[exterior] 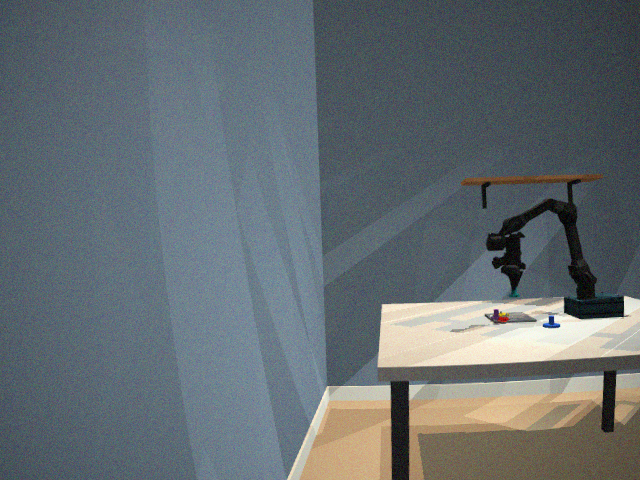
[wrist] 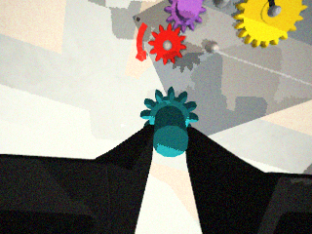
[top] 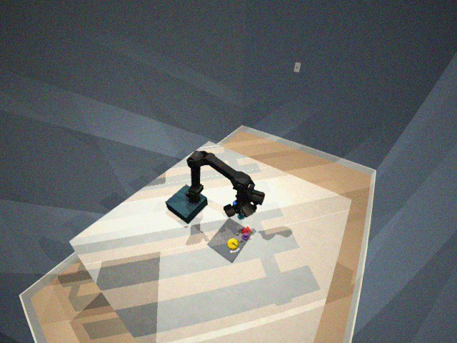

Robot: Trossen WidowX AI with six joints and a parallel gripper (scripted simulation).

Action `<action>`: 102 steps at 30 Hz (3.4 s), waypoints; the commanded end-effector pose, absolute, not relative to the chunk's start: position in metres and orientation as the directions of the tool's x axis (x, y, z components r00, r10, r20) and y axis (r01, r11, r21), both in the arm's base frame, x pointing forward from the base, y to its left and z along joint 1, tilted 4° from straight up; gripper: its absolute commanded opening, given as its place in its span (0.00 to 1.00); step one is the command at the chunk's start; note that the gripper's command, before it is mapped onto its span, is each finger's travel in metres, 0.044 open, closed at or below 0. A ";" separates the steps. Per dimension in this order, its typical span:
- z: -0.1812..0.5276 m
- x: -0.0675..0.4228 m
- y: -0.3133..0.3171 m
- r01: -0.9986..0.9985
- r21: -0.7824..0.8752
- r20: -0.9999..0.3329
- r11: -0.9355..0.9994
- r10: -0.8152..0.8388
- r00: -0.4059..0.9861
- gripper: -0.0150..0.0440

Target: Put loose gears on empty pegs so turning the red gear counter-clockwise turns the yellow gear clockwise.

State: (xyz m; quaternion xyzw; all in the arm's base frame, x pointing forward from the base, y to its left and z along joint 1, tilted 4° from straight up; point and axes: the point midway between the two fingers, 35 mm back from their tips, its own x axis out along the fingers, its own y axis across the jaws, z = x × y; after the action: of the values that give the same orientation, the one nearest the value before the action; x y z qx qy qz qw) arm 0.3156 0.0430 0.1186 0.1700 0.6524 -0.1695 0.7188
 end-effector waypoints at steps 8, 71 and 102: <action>0.109 0.337 0.021 0.465 0.027 -0.995 0.885 -0.020 0.095 0.25; 0.085 0.375 -0.042 0.979 0.095 -0.995 0.179 -0.024 0.101 0.25; 0.060 0.377 -0.043 0.972 0.094 -0.995 0.214 -0.024 0.101 0.25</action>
State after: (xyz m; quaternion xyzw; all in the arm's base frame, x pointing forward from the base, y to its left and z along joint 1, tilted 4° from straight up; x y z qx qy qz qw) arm 0.3770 -0.0431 0.0645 0.4535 0.5187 -0.4221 0.5891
